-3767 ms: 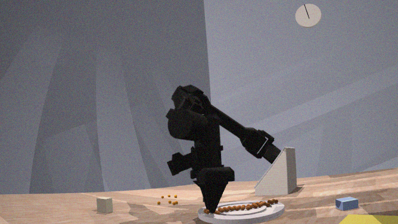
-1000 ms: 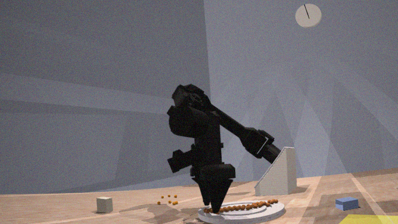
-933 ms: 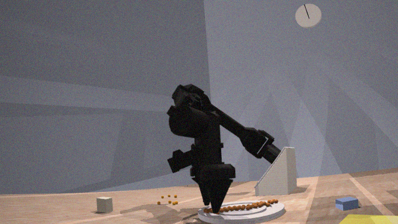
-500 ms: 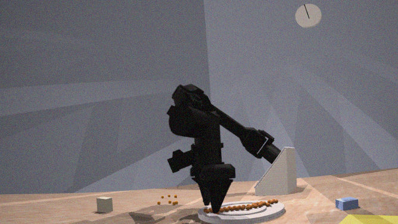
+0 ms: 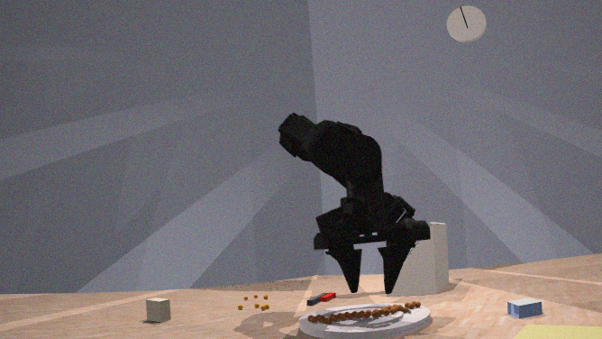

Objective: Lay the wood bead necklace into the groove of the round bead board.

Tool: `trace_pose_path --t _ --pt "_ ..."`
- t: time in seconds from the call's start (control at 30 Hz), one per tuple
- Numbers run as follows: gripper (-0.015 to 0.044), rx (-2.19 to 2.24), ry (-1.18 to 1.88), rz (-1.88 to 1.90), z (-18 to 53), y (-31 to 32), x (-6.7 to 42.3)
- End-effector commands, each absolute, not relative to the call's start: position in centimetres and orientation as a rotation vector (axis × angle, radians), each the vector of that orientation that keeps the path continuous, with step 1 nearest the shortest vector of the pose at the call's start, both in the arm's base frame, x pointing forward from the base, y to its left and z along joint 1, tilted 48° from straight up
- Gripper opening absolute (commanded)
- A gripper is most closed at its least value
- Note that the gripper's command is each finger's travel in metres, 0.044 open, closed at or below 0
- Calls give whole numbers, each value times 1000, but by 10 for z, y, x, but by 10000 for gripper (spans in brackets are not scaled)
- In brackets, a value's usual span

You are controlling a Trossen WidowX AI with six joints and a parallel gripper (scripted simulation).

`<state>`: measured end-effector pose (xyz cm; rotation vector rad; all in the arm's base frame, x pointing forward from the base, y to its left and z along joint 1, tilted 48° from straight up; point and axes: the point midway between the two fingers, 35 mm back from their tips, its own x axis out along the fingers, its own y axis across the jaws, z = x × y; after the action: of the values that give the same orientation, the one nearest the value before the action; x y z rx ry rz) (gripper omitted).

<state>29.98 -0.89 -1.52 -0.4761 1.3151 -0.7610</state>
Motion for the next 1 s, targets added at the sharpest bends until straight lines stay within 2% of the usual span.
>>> trace_pose_path --t 0.0,0.97 --pt "310 -606 1386 -665 -21 1 278" --pt "310 -609 1385 -660 -41 -20 281"
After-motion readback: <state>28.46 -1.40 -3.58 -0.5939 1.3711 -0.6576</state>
